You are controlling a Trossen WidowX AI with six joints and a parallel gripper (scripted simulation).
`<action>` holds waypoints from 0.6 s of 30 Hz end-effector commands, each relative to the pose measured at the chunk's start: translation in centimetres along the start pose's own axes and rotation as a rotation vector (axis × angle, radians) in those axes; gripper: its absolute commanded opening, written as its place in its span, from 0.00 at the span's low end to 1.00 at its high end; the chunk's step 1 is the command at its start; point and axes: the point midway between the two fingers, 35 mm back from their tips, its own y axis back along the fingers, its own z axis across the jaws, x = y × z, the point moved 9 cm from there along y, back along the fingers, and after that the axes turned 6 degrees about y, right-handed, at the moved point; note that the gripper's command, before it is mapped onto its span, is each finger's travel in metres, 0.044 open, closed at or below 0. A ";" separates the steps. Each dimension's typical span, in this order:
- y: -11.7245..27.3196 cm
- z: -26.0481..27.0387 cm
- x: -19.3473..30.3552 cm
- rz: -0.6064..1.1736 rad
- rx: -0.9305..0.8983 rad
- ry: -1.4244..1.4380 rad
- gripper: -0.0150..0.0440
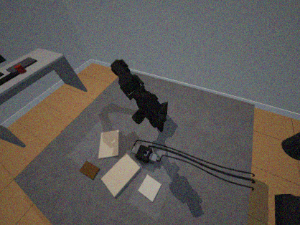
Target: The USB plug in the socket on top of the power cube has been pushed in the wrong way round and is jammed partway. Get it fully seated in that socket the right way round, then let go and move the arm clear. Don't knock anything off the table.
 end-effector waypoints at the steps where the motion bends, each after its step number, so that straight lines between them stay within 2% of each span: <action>1: -4.6 0.5 -4.5 -0.072 0.184 -0.328 1.00; 4: -8.3 0.5 -7.6 -0.154 0.304 -0.591 1.00; 9: -12.9 -0.3 -10.7 -0.267 0.426 -0.861 1.00; 18: -13.0 -0.5 -10.5 -0.271 0.430 -0.869 1.00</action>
